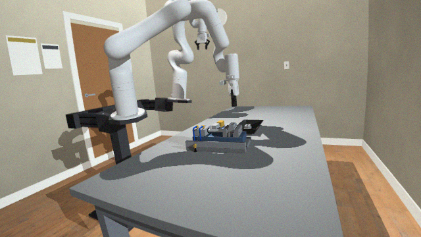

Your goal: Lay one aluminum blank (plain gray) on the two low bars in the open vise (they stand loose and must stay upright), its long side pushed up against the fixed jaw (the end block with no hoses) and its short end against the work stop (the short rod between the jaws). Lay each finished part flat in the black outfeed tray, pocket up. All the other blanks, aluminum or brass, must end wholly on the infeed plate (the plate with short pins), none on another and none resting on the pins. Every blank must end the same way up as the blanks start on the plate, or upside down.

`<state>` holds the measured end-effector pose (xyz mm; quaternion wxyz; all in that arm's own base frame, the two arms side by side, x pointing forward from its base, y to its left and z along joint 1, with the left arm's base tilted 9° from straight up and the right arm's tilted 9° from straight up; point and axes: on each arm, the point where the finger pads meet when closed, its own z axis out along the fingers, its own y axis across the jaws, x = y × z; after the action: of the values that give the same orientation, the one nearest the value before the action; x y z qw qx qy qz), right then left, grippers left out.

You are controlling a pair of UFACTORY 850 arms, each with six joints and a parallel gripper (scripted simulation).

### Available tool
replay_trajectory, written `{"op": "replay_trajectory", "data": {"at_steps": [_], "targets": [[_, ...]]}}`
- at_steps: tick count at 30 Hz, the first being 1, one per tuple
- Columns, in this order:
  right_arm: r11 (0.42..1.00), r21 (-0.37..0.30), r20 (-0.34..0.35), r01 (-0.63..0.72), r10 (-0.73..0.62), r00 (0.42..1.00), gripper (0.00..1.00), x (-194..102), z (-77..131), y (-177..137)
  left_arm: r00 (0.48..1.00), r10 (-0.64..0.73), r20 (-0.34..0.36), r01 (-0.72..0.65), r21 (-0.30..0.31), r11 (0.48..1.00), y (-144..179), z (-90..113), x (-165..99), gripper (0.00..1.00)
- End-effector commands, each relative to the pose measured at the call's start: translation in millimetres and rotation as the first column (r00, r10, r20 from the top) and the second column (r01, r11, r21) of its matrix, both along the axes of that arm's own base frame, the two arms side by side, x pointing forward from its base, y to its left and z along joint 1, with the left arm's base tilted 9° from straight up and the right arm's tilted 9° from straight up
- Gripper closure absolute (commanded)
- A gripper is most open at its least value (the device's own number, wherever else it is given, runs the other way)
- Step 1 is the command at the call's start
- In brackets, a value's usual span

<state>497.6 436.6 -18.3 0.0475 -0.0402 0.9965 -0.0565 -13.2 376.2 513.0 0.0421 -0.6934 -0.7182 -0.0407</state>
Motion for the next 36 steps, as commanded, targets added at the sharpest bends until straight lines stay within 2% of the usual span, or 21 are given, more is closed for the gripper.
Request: {"op": "replay_trajectory", "data": {"at_steps": [1, 17, 36], "targets": [[1.0, 0.002, 0.002, 0.0, 0.0, 1.0, 1.0, 1.9, -6.4, -0.2, 1.0, 0.0, 0.0, 0.0, 0.002, 1.0, 0.3, 0.8, 0.0, 0.0], [1.0, 0.002, 0.002, 0.0, 0.0, 1.0, 1.0, 5.3, -31.1, -4.3, 1.0, 0.0, 0.0, 0.0, 0.002, 1.0, 0.3, 0.8, 0.0, 0.0], [1.0, 0.002, 0.002, 0.0, 0.0, 1.0, 1.0, 5.9, -35.8, -5.0, 1.0, 0.0, 0.0, 0.0, 0.002, 1.0, 0.3, 0.8, 0.0, 0.0]]}}
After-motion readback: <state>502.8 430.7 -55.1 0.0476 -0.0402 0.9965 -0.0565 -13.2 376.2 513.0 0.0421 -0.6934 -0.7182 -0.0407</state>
